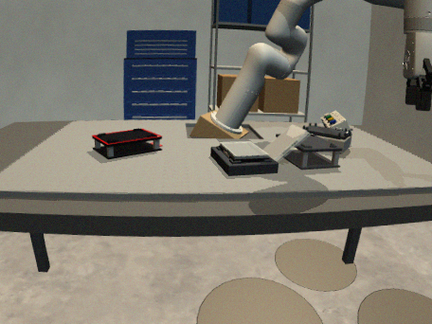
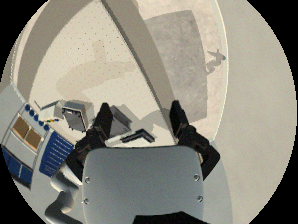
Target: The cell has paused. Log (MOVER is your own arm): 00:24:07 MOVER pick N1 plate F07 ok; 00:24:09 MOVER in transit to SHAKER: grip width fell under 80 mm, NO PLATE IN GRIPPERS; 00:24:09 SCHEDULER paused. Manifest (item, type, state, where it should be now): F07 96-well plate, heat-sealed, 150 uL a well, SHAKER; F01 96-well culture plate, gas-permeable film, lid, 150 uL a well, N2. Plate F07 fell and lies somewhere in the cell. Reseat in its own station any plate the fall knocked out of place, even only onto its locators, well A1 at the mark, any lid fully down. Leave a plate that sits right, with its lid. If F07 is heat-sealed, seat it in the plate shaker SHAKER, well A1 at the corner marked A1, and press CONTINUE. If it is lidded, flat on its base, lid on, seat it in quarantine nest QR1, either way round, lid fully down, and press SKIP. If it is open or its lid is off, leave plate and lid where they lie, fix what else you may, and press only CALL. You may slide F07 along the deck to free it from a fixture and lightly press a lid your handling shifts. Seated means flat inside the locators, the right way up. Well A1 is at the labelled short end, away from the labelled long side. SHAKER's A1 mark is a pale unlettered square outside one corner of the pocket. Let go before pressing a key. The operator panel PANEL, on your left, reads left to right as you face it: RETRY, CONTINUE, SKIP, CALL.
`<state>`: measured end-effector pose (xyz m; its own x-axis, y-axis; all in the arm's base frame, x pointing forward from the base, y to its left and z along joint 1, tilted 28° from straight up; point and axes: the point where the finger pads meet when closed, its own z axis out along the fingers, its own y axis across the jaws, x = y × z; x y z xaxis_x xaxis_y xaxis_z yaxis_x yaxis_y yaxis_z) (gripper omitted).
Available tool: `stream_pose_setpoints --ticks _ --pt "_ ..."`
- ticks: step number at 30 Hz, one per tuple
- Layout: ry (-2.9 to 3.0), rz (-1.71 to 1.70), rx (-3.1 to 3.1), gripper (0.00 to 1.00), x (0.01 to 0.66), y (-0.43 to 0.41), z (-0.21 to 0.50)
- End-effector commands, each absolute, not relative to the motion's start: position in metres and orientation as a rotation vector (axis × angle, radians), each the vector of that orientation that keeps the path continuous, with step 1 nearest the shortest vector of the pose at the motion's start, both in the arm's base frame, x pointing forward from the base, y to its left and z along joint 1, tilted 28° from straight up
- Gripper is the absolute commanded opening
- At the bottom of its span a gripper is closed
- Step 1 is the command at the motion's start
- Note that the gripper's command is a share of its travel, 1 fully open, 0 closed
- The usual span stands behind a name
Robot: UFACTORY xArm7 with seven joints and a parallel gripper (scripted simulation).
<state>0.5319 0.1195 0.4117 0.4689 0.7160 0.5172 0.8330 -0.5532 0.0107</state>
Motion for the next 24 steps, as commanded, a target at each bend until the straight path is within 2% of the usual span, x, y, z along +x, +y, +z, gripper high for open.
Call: stream_pose_setpoints --ticks 1,18,24 --pt "-0.962 -0.638 -2.626 1.0 0.521 0.105 0.4" --pt "-0.147 -0.433 -2.733 1.0 0.497 0.076 0.368" --pt "-0.147 -0.433 -2.733 1.0 0.49 0.068 0.36"
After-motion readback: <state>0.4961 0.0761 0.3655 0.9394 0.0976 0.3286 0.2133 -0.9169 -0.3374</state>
